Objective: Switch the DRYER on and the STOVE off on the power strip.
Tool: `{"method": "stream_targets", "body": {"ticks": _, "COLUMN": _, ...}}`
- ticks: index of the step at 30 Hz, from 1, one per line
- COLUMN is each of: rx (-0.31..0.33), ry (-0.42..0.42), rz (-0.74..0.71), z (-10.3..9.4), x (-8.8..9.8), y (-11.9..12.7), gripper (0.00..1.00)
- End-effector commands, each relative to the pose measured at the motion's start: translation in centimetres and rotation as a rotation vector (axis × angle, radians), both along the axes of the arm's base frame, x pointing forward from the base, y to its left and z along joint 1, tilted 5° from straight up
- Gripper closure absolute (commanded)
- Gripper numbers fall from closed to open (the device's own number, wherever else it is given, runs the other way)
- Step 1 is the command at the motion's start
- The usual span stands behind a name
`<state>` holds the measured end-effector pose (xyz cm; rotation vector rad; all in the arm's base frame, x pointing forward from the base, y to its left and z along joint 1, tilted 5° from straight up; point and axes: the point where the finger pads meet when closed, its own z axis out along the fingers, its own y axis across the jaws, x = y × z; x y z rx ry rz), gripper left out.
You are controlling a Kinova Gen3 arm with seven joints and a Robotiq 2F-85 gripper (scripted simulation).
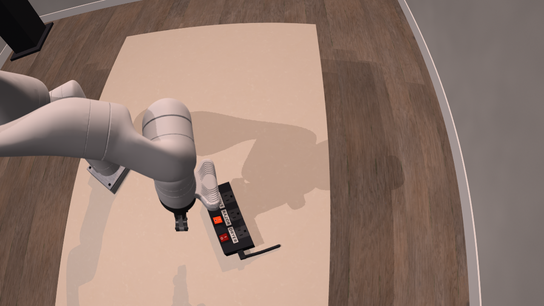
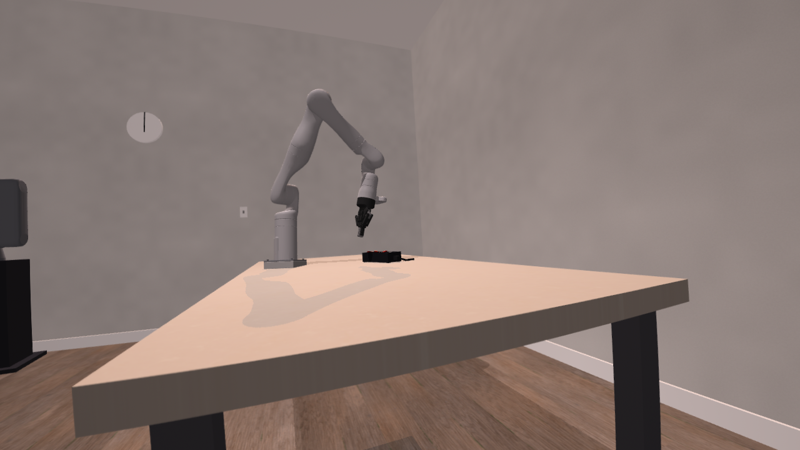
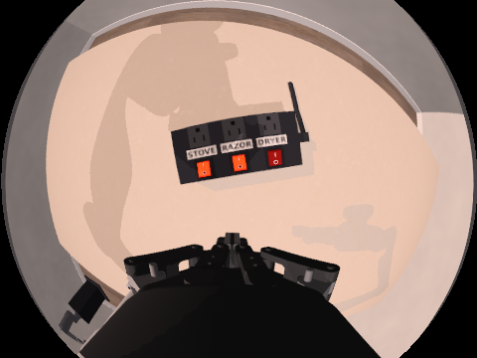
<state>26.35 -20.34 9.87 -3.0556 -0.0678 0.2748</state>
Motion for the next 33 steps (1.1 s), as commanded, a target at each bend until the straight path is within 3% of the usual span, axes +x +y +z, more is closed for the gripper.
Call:
{"method": "stream_targets", "body": {"ticks": 1, "rx": 0.003, "ry": -0.001, "rz": 0.002, "z": 0.23, "x": 0.04, "y": 0.04, "gripper": 1.0}}
{"method": "stream_targets", "body": {"ticks": 18, "rx": 0.003, "ry": -0.001, "rz": 0.002, "z": 0.23, "x": 0.04, "y": 0.04, "gripper": 1.0}}
{"method": "stream_targets", "body": {"ticks": 19, "rx": 0.003, "ry": -0.001, "rz": 0.002, "z": 0.23, "x": 0.04, "y": 0.04, "gripper": 0.0}}
{"method": "stream_targets", "body": {"ticks": 33, "rx": 0.003, "ry": -0.001, "rz": 0.002, "z": 0.23, "x": 0.04, "y": 0.04, "gripper": 0.0}}
